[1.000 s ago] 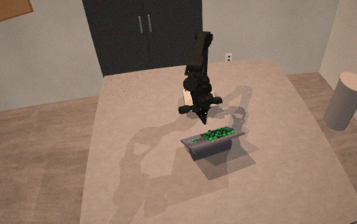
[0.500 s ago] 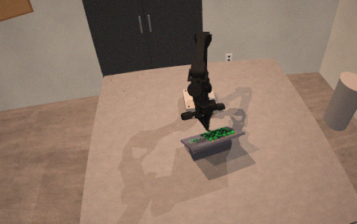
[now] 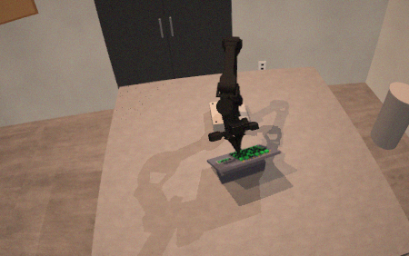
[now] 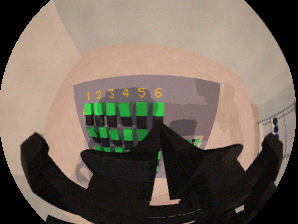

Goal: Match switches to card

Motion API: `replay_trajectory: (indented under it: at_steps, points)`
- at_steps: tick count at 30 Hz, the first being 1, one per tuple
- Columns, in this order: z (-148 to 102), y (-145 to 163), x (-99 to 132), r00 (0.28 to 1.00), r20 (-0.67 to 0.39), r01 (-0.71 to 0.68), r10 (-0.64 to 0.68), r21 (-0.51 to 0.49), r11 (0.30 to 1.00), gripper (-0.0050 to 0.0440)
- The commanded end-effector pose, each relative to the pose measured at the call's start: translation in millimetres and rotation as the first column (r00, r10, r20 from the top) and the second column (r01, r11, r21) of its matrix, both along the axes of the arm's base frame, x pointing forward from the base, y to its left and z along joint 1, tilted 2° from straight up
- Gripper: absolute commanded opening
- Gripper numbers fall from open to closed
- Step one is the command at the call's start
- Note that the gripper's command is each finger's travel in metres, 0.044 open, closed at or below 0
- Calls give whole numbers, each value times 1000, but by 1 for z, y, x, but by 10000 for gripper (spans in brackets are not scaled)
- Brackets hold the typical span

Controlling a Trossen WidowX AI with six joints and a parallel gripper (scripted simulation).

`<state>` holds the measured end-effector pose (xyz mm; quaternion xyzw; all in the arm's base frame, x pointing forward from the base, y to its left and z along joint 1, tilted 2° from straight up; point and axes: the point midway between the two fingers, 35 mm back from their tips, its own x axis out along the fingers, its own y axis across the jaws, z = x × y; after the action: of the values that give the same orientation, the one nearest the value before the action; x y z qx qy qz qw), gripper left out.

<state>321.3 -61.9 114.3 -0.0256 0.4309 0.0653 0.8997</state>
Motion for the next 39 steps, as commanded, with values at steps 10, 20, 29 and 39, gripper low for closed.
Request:
replay_trajectory:
  at_steps: [10,20,29,39]
  points:
    - [-11,1,4,1000,-10,2,-1,3,1000,0]
    - [-11,1,4,1000,-10,2,-1,3,1000,0]
    - [-11,1,5,1000,-10,2,-1,3,1000,0]
    - [-12,2,5,1000,-10,2,-1,3,1000,0]
